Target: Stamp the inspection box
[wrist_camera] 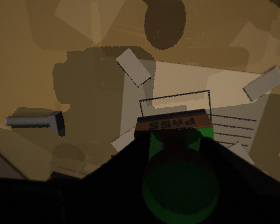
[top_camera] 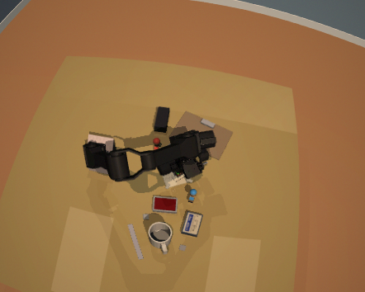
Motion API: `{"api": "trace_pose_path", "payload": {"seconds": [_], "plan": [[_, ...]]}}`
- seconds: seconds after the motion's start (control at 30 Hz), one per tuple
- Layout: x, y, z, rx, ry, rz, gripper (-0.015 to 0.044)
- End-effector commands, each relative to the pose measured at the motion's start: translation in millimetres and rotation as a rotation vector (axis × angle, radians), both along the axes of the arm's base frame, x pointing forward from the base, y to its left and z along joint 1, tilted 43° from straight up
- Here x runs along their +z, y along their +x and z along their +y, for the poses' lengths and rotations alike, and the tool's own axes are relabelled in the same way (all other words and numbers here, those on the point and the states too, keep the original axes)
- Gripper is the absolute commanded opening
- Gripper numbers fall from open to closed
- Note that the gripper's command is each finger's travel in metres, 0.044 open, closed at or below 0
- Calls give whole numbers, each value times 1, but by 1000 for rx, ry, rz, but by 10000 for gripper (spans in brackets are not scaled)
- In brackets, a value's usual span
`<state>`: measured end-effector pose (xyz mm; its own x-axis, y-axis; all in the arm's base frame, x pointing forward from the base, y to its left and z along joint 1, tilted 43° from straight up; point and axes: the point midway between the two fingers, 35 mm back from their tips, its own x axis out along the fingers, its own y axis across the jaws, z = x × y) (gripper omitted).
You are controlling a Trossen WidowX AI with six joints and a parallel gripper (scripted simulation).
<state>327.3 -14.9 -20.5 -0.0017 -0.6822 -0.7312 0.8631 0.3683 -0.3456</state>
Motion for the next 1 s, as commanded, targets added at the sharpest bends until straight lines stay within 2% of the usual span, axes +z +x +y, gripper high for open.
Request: {"api": "trace_pose_path", "payload": {"seconds": [0.0, 0.97], "plan": [[-3, -2, -3, 4, -4, 7, 0], [-16, -3, -16, 2, -11, 9, 0]]}}
